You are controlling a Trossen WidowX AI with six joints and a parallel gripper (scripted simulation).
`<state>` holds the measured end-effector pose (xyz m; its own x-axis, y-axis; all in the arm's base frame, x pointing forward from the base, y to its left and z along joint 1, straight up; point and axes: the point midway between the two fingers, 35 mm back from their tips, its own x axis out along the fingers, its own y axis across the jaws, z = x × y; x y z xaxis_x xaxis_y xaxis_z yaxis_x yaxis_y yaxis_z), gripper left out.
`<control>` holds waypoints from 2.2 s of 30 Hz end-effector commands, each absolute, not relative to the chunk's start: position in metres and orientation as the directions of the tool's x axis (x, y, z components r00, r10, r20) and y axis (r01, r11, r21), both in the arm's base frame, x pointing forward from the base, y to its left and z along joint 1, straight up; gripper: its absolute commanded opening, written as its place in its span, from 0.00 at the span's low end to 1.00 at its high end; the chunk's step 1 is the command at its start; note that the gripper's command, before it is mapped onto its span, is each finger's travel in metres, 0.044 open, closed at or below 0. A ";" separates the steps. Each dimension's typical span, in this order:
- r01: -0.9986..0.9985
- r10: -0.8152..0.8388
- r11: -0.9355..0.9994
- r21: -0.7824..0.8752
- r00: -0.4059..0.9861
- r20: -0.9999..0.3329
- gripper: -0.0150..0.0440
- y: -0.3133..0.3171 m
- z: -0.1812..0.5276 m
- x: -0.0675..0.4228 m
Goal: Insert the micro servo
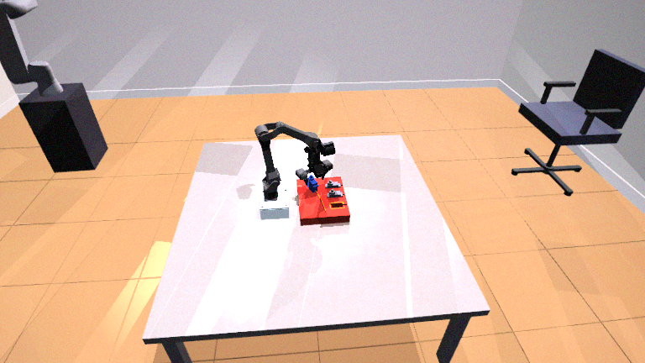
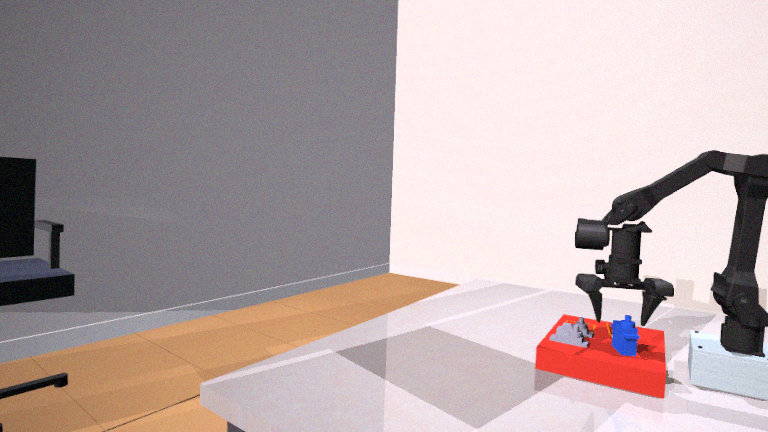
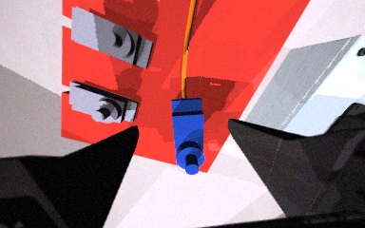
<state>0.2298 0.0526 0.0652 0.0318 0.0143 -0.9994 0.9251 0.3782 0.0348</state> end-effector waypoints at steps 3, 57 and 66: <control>0.925 0.007 0.381 0.018 0.017 -1.000 0.87 0.051 0.059 0.226; 0.925 0.004 0.381 0.018 0.018 -1.000 0.25 0.022 0.089 0.234; 0.925 0.000 0.381 0.017 0.018 -1.000 0.25 -0.015 0.089 0.233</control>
